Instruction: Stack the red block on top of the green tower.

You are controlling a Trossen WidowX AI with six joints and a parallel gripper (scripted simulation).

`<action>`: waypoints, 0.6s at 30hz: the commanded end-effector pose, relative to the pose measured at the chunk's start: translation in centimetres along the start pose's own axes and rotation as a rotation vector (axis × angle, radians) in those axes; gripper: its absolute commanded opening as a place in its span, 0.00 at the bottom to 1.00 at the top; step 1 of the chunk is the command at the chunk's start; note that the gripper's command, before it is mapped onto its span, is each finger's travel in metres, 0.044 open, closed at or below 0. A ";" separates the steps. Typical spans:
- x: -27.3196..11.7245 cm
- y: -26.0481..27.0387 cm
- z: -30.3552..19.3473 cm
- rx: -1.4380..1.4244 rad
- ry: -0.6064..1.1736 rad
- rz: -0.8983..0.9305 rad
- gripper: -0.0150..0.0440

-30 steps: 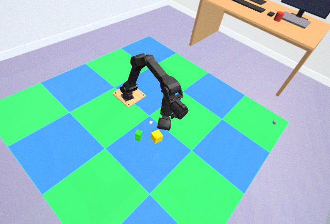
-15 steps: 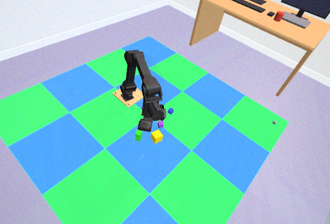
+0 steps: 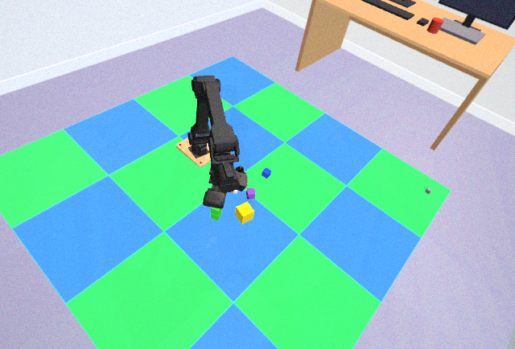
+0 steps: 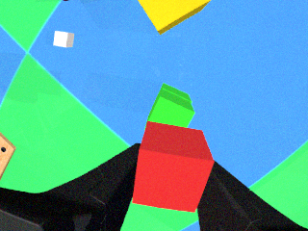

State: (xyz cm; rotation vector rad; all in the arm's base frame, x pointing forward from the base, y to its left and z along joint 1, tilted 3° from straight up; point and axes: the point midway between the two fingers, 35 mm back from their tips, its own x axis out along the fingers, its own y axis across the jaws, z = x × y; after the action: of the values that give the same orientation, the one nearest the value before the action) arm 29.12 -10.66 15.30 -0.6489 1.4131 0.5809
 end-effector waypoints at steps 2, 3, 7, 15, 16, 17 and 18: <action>1.3 0.2 -0.1 -0.005 -0.001 0.010 0.25; 1.3 0.2 -0.1 -0.005 -0.001 0.010 0.25; 1.7 0.1 0.0 -0.005 -0.001 0.010 0.25; 4.2 0.1 0.0 -0.005 -0.001 0.010 0.25; 4.3 0.1 0.0 -0.005 -0.001 0.010 0.25; 4.3 0.1 0.0 -0.005 -0.001 0.010 0.25; 4.3 0.1 0.0 -0.005 -0.001 0.010 0.25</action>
State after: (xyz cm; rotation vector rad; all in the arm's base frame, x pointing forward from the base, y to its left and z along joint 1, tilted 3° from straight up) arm 29.38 -10.76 11.58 -0.6471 1.4165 0.5848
